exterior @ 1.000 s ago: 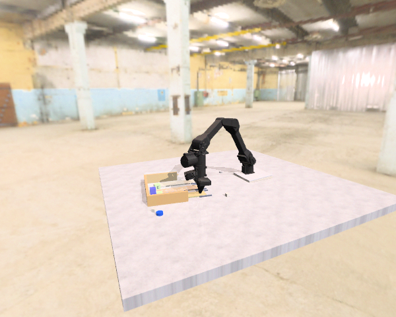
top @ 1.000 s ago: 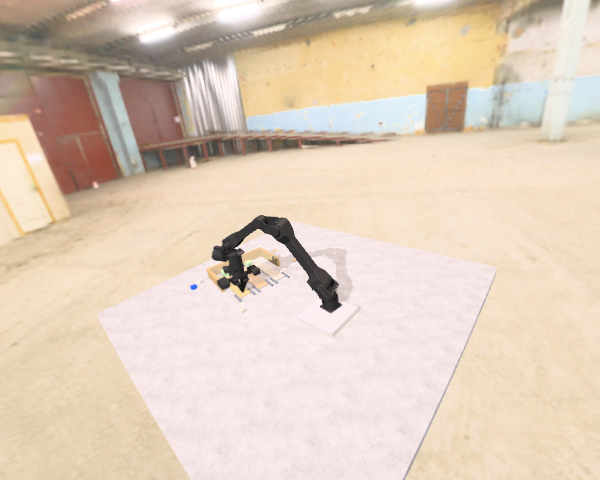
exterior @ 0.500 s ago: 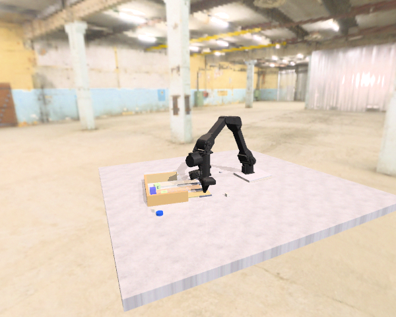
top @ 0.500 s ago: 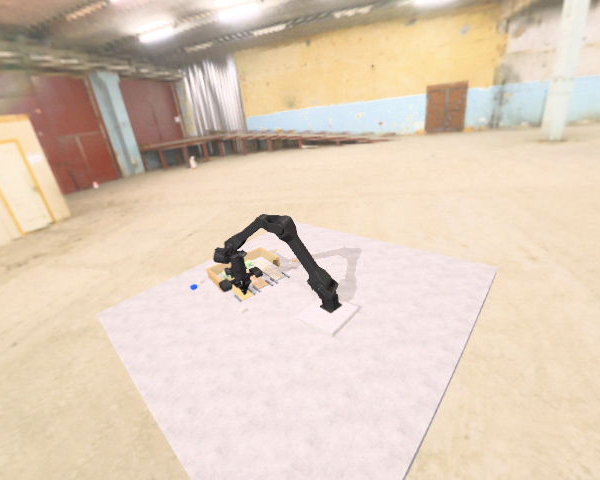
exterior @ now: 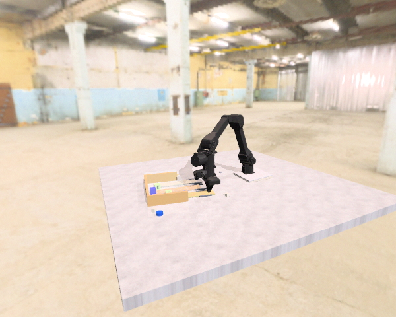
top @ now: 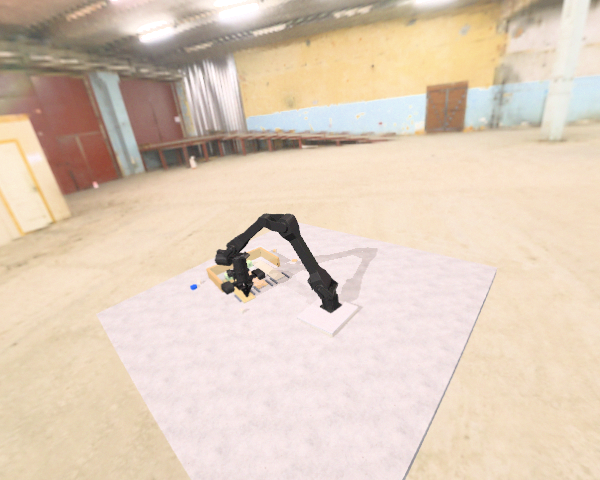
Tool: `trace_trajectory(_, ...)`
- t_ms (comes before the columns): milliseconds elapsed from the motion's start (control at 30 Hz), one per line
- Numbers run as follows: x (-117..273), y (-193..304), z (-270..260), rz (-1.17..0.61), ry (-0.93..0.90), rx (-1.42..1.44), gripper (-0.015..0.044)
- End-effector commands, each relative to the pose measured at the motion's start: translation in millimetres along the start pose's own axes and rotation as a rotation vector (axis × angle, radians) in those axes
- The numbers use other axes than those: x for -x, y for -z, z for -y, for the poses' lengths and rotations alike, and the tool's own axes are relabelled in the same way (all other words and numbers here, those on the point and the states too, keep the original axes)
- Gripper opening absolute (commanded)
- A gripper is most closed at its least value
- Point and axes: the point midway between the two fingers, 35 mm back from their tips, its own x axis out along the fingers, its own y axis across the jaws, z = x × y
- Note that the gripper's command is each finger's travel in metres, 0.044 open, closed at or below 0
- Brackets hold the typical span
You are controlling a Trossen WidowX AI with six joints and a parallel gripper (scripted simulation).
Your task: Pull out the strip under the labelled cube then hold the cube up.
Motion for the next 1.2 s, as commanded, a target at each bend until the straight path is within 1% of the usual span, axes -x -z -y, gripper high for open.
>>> trace_trajectory(0, -5.7, 9.8, 1.7, -0.018, 0.011, 0.000, 0.0000)
trace_trajectory(1167, -6.1, 64.6, 1.5, -0.023, 0.011, -0.001, 0.0000)
